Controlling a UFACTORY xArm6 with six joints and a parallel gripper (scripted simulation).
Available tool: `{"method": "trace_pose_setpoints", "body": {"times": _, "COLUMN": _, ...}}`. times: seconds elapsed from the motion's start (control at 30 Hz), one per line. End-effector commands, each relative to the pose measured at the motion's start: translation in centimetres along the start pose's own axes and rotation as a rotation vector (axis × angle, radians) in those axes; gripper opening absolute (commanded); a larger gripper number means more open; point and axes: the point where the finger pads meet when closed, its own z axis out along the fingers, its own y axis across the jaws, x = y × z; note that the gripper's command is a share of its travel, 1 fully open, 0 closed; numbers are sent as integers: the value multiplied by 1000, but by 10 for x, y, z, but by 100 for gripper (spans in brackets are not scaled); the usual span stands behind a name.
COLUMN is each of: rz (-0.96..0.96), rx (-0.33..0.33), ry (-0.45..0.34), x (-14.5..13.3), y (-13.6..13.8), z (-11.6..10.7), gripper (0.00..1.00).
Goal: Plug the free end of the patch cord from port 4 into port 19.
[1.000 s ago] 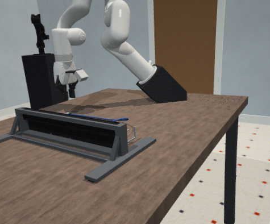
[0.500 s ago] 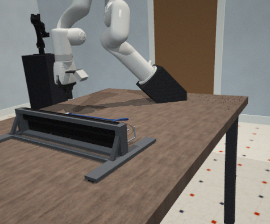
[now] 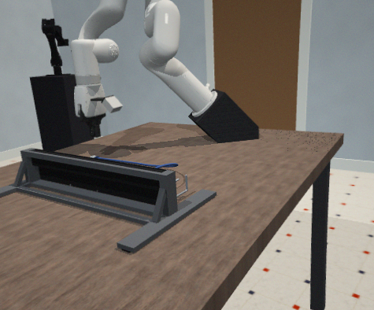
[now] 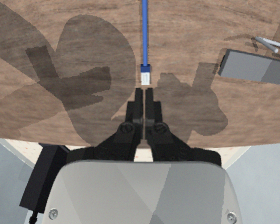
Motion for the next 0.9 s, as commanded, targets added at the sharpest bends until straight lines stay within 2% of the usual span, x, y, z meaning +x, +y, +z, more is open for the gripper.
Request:
{"method": "trace_pose_setpoints", "body": {"times": 0.0, "rz": -10, "rx": 0, "ry": 1, "x": 2, "y": 2, "z": 0, "gripper": 0}}
{"method": "trace_pose_setpoints", "body": {"times": 0.47, "rz": -413, "rx": 51, "ry": 14, "x": 76, "y": 36, "z": 1, "gripper": 0}}
{"method": "trace_pose_setpoints", "body": {"times": 0.53, "rz": -413, "rx": 51, "ry": 14, "x": 76, "y": 36, "z": 1, "gripper": 0}}
{"method": "trace_pose_setpoints", "body": {"times": 0.57, "rz": -494, "rx": 51, "ry": 3, "x": 91, "y": 43, "z": 0, "gripper": 0}}
{"method": "trace_pose_setpoints", "body": {"times": 0.87, "rz": -718, "rx": 28, "ry": -52, "x": 134, "y": 65, "z": -8, "gripper": 0}}
